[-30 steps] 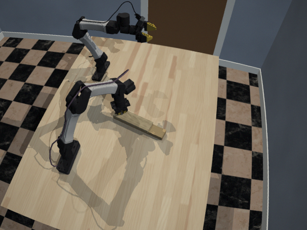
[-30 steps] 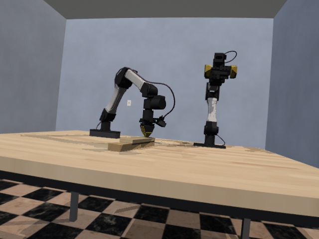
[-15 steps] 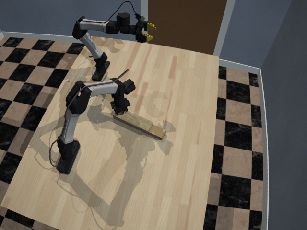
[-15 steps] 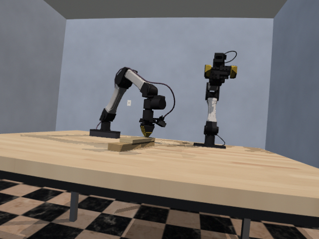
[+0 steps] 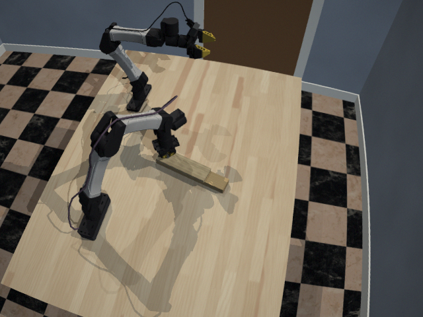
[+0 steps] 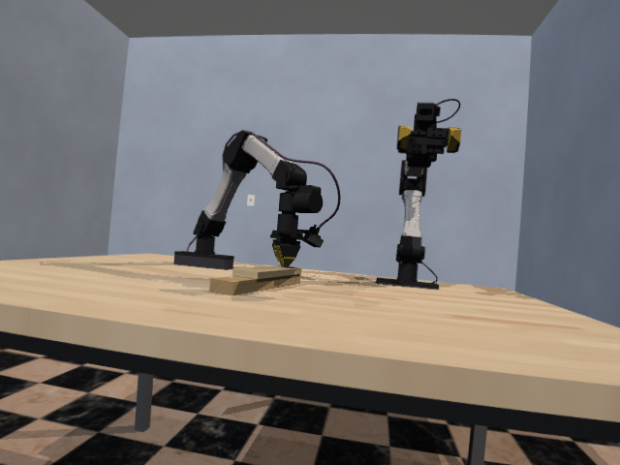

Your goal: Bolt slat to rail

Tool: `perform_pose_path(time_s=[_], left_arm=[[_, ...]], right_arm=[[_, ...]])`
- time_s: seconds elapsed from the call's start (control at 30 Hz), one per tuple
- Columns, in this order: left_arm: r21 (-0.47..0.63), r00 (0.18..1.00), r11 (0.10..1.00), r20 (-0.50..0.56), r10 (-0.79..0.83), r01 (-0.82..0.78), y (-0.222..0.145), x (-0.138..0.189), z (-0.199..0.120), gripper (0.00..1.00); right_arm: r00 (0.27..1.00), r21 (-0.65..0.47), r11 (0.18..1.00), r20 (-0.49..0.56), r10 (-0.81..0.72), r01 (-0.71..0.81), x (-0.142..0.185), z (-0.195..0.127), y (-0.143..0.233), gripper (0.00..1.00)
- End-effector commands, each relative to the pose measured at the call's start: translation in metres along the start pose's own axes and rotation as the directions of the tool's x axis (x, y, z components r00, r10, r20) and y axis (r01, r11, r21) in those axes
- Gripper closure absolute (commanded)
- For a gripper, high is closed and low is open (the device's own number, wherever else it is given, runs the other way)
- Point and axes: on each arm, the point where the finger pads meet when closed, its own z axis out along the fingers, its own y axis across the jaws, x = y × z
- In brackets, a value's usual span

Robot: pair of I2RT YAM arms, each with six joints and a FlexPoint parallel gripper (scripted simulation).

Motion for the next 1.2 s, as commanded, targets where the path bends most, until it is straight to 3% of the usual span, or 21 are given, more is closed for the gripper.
perform_pose_path(time_s=[0.0, 1.17], left_arm=[[0.002, 1.000, 1.000, 0.020, 0.001, -0.001, -0.0007, -0.0075, -0.0019, 0.00], [0.002, 1.000, 1.000, 0.020, 0.001, -0.001, -0.0007, -0.0075, -0.0019, 0.00]], right_arm=[[1.000, 0.016, 1.000, 0.007, 0.005, -0.005, 0.0002, -0.0049, -0.0035, 0.89], [1.000, 0.013, 1.000, 0.006, 0.004, -0.004, 0.0002, -0.0040, -0.0030, 0.89]])
